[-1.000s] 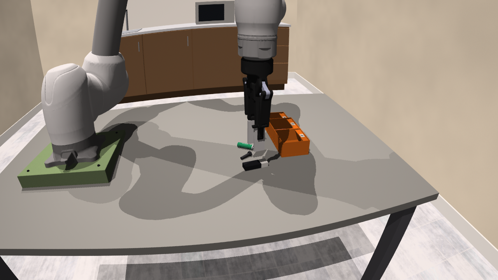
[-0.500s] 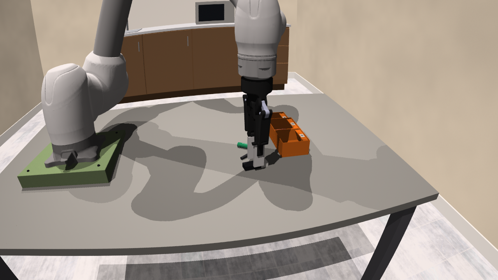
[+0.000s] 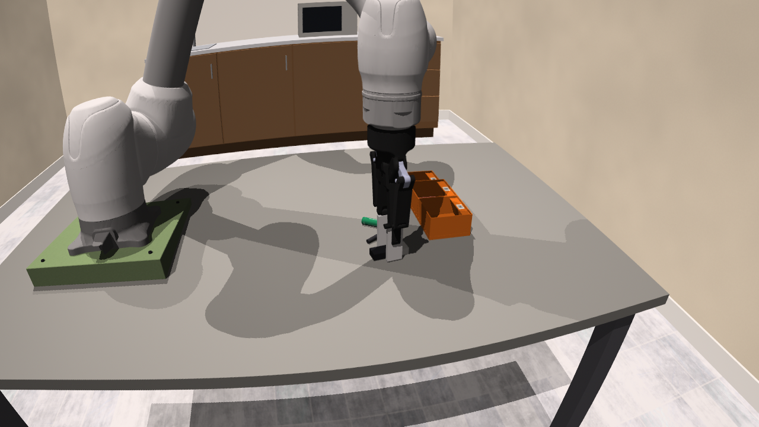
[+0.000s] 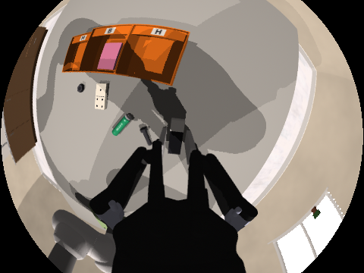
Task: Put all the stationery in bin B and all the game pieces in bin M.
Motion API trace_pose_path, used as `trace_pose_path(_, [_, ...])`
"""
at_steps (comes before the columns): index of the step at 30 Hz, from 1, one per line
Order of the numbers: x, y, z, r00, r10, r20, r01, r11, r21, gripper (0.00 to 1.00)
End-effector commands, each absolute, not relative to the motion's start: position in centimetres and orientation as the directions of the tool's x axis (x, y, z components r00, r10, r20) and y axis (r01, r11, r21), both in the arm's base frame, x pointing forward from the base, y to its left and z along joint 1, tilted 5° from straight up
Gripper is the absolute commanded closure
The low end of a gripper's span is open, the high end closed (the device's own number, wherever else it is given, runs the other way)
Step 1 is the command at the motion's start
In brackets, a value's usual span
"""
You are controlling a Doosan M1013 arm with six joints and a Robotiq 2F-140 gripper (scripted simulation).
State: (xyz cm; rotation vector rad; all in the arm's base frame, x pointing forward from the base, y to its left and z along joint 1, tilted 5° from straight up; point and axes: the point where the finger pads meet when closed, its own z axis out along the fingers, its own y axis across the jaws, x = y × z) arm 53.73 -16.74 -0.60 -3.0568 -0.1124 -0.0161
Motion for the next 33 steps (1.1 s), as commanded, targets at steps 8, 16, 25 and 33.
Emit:
trace_pose_path(8, [53.73,-16.73,-0.63,0.997,0.073,0.014,0.074,-0.994,-0.082,0.89])
trace_pose_path(16, [53.73,-16.73,-0.63,0.997,0.073,0.014,0.074,-0.994,-0.082,0.89])
trace_pose_path(25, [53.73,-16.73,-0.63,0.997,0.073,0.014,0.074,-0.994,-0.082,0.89])
trace_pose_path(33, [53.73,-16.73,-0.63,0.997,0.073,0.014,0.074,-0.994,-0.082,0.89])
